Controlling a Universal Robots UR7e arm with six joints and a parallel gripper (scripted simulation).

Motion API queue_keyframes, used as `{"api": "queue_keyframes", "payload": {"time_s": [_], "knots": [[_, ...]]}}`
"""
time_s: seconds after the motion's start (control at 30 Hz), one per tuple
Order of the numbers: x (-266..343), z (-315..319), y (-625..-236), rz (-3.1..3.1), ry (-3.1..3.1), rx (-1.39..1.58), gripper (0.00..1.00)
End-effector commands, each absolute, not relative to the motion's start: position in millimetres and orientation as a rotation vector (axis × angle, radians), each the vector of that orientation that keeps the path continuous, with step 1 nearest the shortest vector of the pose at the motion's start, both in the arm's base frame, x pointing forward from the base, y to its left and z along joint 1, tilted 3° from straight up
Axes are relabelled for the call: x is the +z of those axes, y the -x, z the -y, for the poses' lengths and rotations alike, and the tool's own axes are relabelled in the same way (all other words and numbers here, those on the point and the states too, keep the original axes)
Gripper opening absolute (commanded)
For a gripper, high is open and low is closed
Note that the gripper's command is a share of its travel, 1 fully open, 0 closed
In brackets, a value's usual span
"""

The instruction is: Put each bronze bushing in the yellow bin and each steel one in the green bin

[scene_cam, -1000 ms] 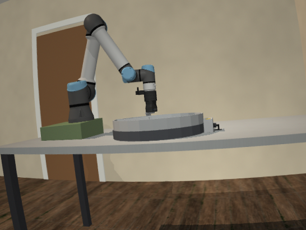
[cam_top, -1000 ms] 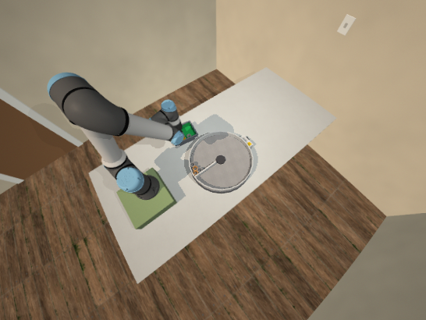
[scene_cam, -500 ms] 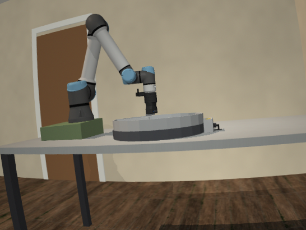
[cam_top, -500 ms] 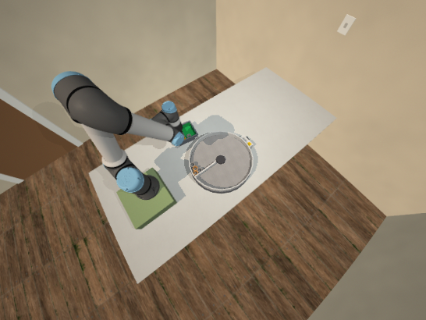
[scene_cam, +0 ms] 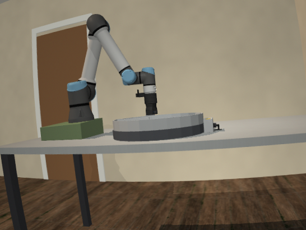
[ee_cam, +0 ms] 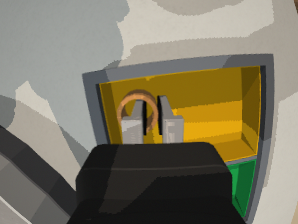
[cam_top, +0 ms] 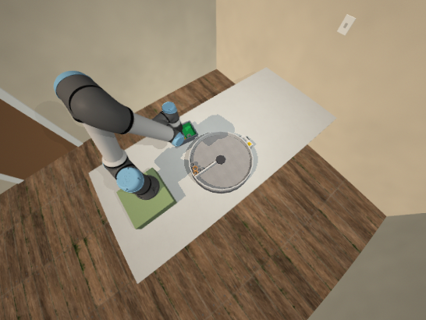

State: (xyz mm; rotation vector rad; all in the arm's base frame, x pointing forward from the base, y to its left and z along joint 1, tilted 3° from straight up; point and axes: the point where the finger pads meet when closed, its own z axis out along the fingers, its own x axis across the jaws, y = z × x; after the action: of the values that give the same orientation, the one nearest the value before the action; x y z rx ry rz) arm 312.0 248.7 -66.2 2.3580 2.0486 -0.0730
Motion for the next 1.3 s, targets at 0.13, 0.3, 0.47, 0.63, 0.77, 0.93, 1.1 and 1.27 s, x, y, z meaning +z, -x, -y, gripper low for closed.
{"api": "queue_keyframes", "payload": {"time_s": [0.13,0.3,0.47,0.63,0.77,0.93,1.1,1.27], "knots": [[-72.7,-248.6,-312.3,-2.048,-2.358,-0.071,0.0],[-74.0,-248.5,-312.2,-2.048,-2.358,-0.071,0.0],[-74.0,-248.5,-312.2,-2.048,-2.358,-0.071,0.0],[-74.0,-248.5,-312.2,-2.048,-2.358,-0.071,0.0],[-74.0,-248.5,-312.2,-2.048,-2.358,-0.071,0.0],[-73.9,-248.5,-312.2,-2.048,-2.358,-0.071,0.42],[-73.9,-248.5,-312.2,-2.048,-2.358,-0.071,0.42],[-73.9,-248.5,-312.2,-2.048,-2.358,-0.071,0.42]]}}
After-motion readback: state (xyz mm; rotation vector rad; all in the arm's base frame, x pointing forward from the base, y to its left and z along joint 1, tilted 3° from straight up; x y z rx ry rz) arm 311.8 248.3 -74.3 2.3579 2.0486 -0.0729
